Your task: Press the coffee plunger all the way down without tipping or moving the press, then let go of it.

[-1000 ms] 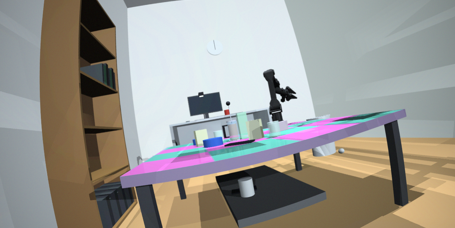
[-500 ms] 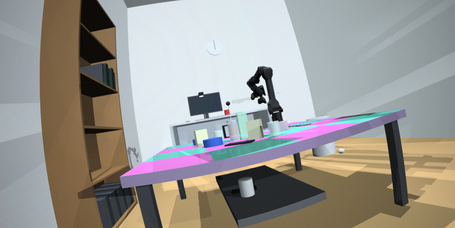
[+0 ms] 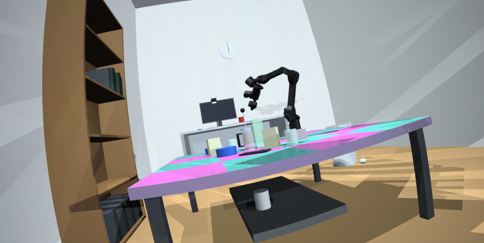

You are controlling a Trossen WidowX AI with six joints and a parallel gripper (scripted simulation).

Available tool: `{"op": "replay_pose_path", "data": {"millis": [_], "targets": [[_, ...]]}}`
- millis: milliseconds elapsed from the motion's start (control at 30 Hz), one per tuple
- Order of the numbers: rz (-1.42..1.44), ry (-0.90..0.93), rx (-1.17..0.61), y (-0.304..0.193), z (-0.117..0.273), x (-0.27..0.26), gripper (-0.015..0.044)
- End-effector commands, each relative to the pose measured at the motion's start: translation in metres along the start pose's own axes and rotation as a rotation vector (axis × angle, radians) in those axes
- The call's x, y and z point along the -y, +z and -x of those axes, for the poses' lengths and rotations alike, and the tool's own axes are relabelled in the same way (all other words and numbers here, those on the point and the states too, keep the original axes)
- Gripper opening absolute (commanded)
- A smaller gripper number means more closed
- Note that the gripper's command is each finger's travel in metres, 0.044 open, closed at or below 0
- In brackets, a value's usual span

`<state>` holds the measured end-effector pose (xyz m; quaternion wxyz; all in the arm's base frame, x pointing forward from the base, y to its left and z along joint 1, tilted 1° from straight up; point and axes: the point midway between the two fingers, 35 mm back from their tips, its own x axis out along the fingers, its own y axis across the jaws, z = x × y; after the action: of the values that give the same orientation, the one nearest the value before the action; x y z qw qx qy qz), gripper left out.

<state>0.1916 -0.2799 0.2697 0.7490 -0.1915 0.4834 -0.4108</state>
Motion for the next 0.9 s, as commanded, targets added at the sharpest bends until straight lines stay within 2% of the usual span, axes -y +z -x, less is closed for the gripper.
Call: {"op": "replay_pose_path", "data": {"millis": [0,233,433,500,633,867], "targets": [[-0.057,0.153,0.196,0.035,0.043,-0.048,0.0440],[-0.127,0.491,0.454,0.061,0.130,-0.125,0.0440],[-0.153,0.842,0.587,0.047,0.213,-0.177,0.0440],[-0.153,0.922,0.603,0.040,0.230,-0.185,0.0440],[-0.152,0.933,0.605,0.035,0.227,-0.193,0.0440],[-0.151,0.934,0.606,0.012,0.197,-0.226,0.0440]]}}
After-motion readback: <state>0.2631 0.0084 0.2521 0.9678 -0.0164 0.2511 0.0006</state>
